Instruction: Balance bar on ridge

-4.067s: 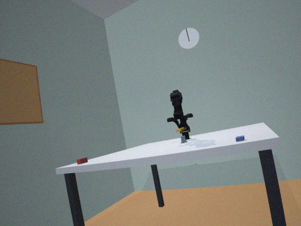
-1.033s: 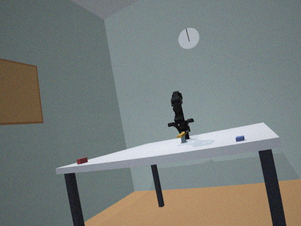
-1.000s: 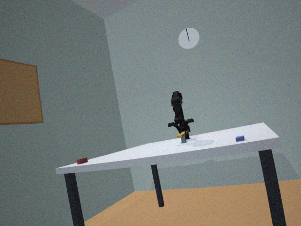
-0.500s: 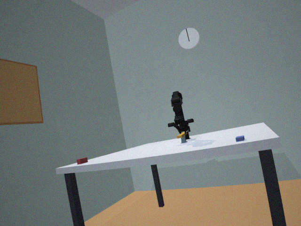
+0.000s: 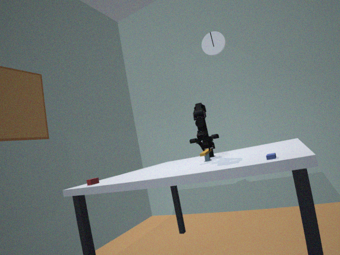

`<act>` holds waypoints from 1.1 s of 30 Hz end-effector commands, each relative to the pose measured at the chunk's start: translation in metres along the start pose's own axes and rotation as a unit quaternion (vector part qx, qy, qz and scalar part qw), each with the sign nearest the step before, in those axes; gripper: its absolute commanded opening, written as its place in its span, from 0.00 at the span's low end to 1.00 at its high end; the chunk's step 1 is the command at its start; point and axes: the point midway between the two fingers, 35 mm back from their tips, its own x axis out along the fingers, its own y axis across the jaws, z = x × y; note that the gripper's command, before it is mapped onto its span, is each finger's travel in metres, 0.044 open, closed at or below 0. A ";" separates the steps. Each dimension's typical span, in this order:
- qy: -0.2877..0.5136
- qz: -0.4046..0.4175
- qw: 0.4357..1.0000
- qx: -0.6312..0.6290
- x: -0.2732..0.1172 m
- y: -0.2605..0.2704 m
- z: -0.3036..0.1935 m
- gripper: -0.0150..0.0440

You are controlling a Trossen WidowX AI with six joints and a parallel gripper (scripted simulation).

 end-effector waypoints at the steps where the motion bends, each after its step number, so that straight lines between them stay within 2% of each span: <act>1: 0.000 0.001 1.000 -0.001 0.001 0.000 0.000 0.25; 33: 0.000 0.001 1.000 -0.001 0.004 0.000 0.000 0.25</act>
